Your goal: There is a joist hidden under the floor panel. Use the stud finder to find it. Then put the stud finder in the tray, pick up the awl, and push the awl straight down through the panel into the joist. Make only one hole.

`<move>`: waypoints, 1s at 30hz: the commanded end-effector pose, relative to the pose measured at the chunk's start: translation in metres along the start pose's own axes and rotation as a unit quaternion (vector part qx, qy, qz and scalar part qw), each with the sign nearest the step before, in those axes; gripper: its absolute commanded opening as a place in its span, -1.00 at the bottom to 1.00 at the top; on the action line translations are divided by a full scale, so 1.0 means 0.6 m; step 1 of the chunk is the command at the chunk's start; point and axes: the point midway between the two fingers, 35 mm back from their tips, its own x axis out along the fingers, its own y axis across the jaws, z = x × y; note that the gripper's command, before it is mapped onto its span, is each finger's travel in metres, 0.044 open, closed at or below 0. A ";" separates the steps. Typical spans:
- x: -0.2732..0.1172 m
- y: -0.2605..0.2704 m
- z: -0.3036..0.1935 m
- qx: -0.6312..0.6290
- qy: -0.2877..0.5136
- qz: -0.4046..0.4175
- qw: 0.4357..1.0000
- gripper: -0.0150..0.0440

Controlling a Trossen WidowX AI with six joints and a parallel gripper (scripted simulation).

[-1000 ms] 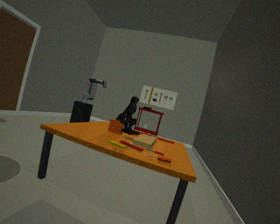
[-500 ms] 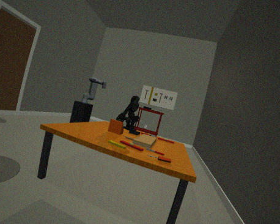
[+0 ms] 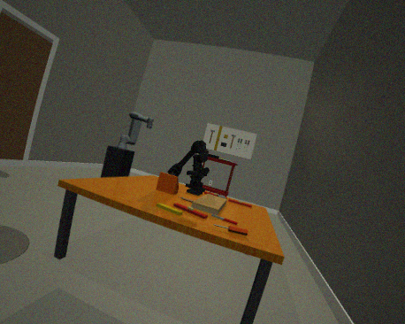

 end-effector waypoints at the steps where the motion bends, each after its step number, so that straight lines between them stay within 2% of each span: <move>1: -0.001 0.005 0.027 -0.023 -0.006 0.005 1.000 -0.49; 21: 0.035 0.052 0.145 -0.135 -0.008 0.041 0.990 -0.49; 30: 0.049 0.054 0.146 -0.139 -0.008 0.043 0.989 -0.49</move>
